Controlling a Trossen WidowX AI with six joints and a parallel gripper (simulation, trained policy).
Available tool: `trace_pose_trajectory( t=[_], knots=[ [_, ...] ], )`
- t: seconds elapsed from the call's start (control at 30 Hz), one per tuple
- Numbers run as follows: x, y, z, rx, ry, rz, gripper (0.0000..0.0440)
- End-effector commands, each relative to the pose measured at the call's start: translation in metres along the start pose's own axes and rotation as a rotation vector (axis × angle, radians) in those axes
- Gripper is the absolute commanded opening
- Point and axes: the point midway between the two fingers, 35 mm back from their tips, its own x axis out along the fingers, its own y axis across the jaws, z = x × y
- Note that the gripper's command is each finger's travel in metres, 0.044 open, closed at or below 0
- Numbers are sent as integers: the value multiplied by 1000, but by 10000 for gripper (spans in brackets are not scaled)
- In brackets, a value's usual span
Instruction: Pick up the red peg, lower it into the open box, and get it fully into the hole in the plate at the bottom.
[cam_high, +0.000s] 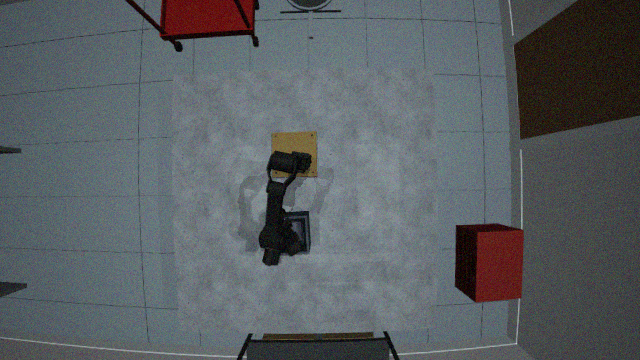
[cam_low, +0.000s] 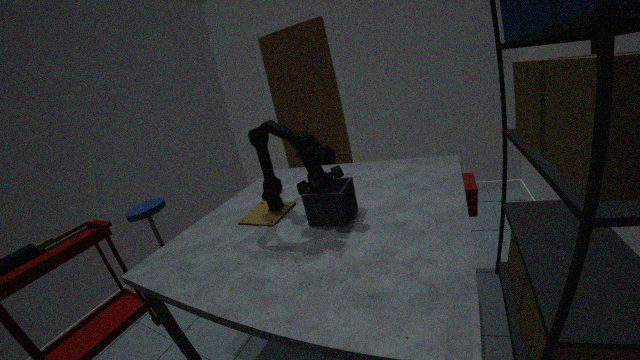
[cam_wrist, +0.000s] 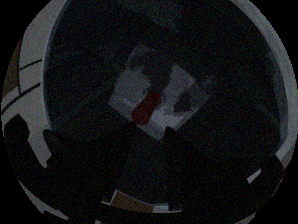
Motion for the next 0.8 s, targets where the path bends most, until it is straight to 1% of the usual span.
trace_pose_trajectory(
  t=[0.0,0.4,0.77],
  knots=[
    [36,-21,4,8,92,-87,136],
    [23,-5,20,17,117,5,145],
    [8,18,31,-11,116,112,152]
  ],
)
